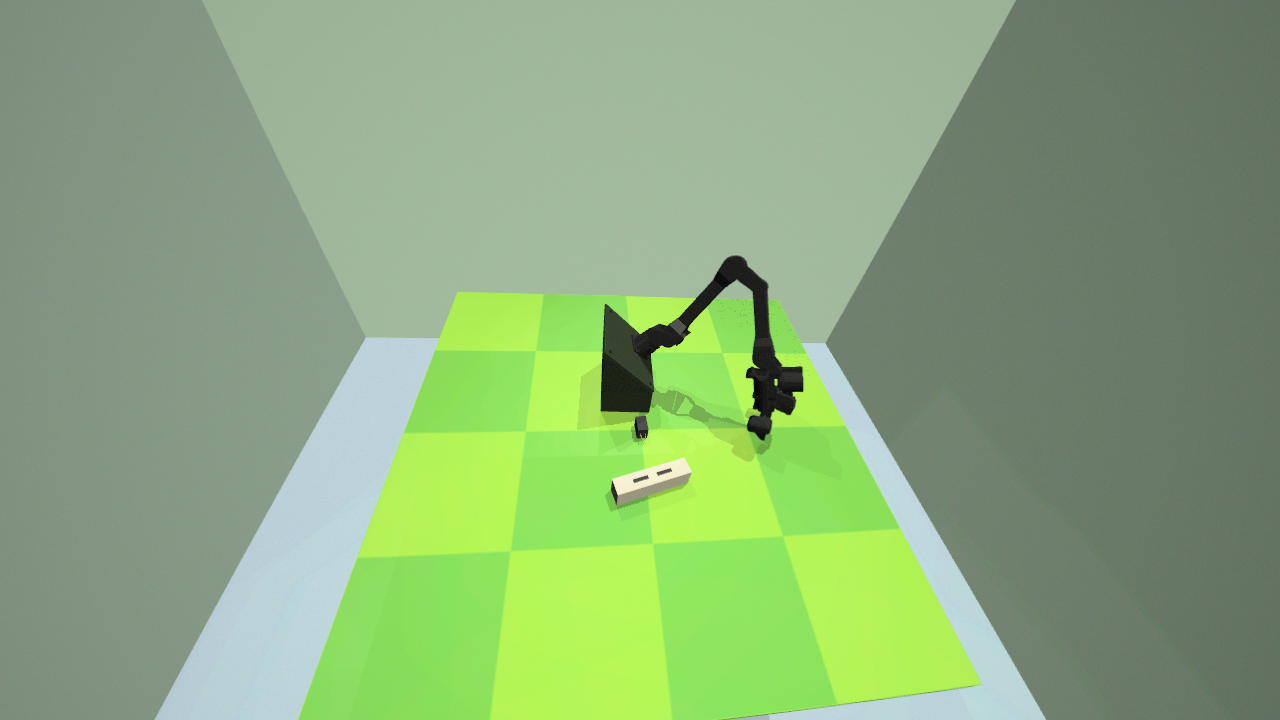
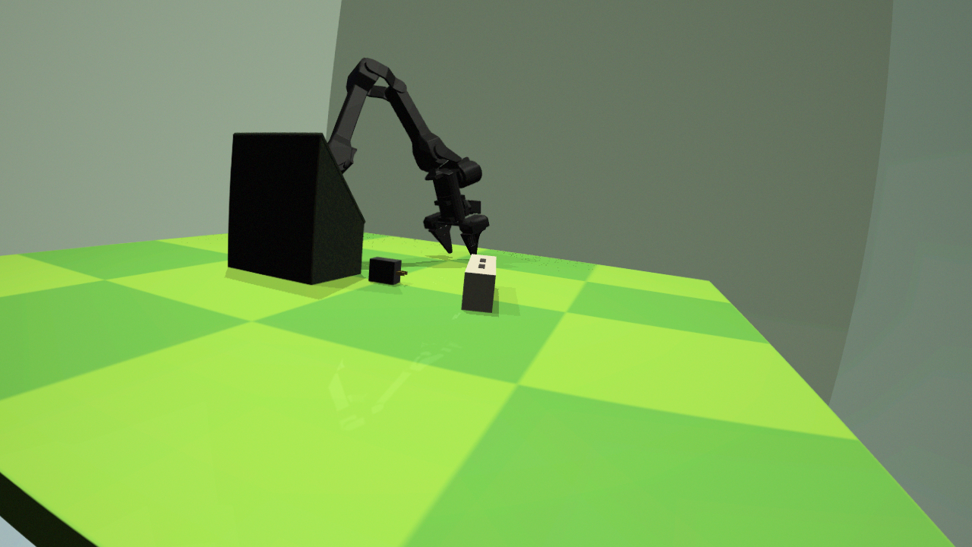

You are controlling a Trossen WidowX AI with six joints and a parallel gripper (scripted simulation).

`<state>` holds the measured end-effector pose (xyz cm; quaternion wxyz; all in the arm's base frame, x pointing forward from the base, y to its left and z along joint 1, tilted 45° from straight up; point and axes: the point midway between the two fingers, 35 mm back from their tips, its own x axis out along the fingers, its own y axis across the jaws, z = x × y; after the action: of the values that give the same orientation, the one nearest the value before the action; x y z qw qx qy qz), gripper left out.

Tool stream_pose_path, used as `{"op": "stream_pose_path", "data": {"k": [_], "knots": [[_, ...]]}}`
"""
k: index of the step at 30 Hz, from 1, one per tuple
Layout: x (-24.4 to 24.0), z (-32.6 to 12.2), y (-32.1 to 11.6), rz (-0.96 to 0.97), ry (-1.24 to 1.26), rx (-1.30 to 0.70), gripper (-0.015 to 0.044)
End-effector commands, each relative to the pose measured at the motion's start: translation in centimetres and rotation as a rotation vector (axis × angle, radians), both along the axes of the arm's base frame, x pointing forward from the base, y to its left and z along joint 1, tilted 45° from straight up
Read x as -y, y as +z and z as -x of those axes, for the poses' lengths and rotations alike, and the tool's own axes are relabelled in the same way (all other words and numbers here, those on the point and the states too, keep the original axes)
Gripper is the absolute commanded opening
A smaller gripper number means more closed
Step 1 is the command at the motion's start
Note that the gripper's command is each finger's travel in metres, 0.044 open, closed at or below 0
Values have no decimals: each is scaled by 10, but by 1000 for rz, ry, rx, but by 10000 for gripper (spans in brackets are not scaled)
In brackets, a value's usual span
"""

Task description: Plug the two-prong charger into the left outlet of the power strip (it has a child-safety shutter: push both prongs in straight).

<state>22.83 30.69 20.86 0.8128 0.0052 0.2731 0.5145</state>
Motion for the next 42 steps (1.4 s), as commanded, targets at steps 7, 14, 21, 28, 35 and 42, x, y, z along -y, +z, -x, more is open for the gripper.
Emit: {"op": "stream_pose_path", "data": {"k": [7,14,21,28,35,42], "knots": [[29,-27,-28,82,-65,-50,440],[54,-43,-53,143,-110,-107,440],[80,-54,-78,204,-145,-169,440],[107,-61,-101,253,-177,-237,440],[133,-64,-122,291,-206,-311,440],[160,-64,-142,318,-233,-389,440]]}}
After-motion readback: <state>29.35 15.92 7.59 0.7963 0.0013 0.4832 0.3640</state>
